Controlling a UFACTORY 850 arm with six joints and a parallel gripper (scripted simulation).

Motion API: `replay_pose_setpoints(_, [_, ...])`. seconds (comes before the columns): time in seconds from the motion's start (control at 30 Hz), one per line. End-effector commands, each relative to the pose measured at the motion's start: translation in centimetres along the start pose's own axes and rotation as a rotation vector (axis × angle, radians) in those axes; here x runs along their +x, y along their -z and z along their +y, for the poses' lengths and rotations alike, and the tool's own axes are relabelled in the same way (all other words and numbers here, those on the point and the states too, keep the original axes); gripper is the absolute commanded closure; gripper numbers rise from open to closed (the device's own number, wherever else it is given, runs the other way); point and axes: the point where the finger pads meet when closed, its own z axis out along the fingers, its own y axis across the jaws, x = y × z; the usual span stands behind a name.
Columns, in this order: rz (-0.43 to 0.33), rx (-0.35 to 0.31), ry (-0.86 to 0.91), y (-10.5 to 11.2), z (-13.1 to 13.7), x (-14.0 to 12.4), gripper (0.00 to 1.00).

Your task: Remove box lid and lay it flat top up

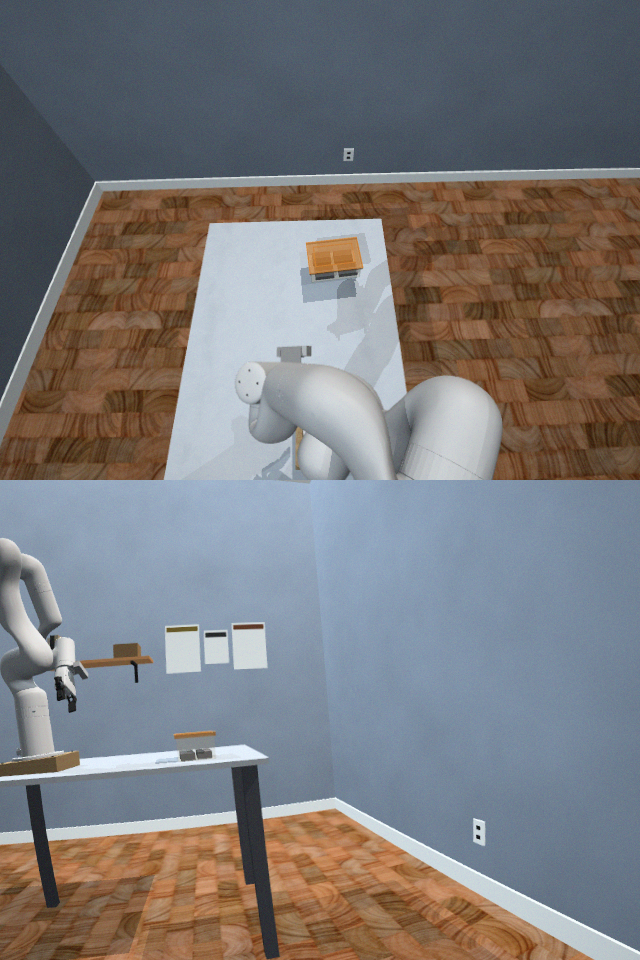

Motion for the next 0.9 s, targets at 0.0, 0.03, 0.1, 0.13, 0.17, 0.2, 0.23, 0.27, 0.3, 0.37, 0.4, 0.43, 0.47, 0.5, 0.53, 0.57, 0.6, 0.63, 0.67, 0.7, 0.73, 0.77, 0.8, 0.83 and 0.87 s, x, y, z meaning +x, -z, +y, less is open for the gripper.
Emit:
replay_pose_setpoints(0.0, [0.0,0.001,0.0,0.0,0.0,0.0,0.0])
replay_pose_setpoints(0.03, [0.0,0.001,0.0,0.0,0.0,0.0,0.0])
replay_pose_setpoints(0.1, [0.0,0.001,0.0,0.0,0.0,0.0,0.0])
replay_pose_setpoints(0.13, [0.0,0.001,0.0,0.0,0.0,0.0,0.0])
replay_pose_setpoints(0.17, [0.0,0.001,0.0,0.0,0.0,0.0,0.0])
replay_pose_setpoints(0.2, [0.0,0.001,0.0,0.0,0.0,0.0,0.0])
replay_pose_setpoints(0.23, [0.0,0.001,0.0,0.0,0.0,0.0,0.0])
replay_pose_setpoints(0.27, [0.0,0.001,0.0,0.0,0.0,0.0,0.0])
replay_pose_setpoints(0.3, [0.0,0.001,0.0,0.0,0.0,0.0,0.0])
replay_pose_setpoints(0.37, [0.0,0.001,0.0,0.0,0.0,0.0,0.0])
replay_pose_setpoints(0.4, [0.0,0.001,0.0,0.0,0.0,0.0,0.0])
replay_pose_setpoints(0.43, [0.0,0.001,0.0,0.0,0.0,0.0,0.0])
replay_pose_setpoints(0.47, [0.0,0.001,0.0,0.0,0.0,0.0,0.0])
replay_pose_setpoints(0.5, [0.0,0.001,0.0,0.0,0.0,0.0,0.0])
replay_pose_setpoints(0.53, [0.0,0.001,0.0,0.0,0.0,0.0,0.0])
replay_pose_setpoints(0.57, [0.0,0.001,-0.001,0.0,0.0,0.0,0.0])
replay_pose_setpoints(0.6, [-0.001,0.002,-0.002,0.0,-0.1,0.0,0.0])
replay_pose_setpoints(0.63, [-0.003,0.005,-0.004,0.0,-0.2,0.0,0.0])
replay_pose_setpoints(0.67, [-0.007,0.01,-0.009,0.0,-0.3,0.1,0.0])
replay_pose_setpoints(0.7, [-0.013,0.018,-0.016,-0.1,-0.6,0.1,0.0])
replay_pose_setpoints(0.73, [-0.022,0.029,-0.026,-0.1,-0.9,0.1,0.0])
replay_pose_setpoints(0.77, [-0.033,0.045,-0.04,-0.2,-1.4,0.2,0.0])
replay_pose_setpoints(0.8, [-0.046,0.064,-0.058,-0.3,-2.0,0.4,0.0])
replay_pose_setpoints(0.83, [-0.062,0.087,-0.08,-0.5,-2.7,0.5,0.0])
replay_pose_setpoints(0.87, [-0.08,0.114,-0.107,-0.6,-3.5,0.8,0.0])
